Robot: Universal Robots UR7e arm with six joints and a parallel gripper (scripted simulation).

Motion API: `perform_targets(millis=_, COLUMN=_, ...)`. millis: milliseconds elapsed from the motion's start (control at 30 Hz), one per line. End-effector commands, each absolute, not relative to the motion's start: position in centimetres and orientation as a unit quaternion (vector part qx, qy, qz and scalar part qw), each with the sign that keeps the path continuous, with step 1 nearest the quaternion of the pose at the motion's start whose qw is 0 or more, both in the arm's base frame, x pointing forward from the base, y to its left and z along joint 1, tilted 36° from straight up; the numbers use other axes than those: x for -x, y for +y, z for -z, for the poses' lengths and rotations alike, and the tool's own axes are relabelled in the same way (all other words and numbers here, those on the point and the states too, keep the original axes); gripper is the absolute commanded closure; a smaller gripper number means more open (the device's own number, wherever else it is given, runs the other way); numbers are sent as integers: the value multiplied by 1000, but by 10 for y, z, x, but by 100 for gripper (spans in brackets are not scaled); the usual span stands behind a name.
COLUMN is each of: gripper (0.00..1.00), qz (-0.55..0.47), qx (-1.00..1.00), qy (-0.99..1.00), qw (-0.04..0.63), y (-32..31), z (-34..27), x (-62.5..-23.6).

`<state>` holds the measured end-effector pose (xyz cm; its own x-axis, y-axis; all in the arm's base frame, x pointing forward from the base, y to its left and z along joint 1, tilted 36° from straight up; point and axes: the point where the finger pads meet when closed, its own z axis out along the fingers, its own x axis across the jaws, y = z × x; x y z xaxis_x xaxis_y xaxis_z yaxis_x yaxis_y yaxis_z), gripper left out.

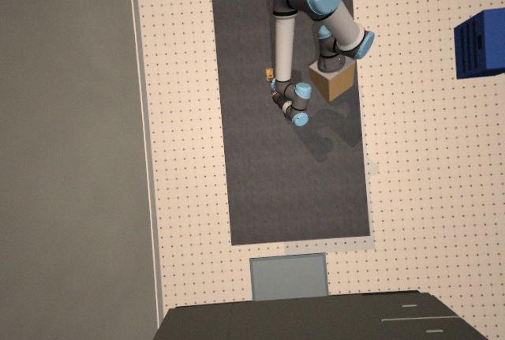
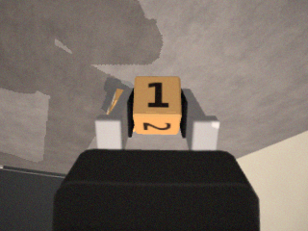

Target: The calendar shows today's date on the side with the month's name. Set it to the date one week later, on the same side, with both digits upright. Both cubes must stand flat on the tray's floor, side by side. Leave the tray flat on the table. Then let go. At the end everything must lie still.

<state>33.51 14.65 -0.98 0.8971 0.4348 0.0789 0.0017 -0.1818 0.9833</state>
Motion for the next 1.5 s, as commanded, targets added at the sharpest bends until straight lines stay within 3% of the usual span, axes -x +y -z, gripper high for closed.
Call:
perform_targets(millis=0, gripper=43, qz=-174, qx=-749, qy=146, qw=623, y=148, z=7, x=-334)
perform_targets(millis=833, gripper=43, qz=-167, qx=-759, qy=145, qw=612, y=147, z=8, x=-333)
perform_targets(millis=1467, gripper=43, qz=-152, qx=-801, qy=152, qw=559, y=145, z=8, x=-332)
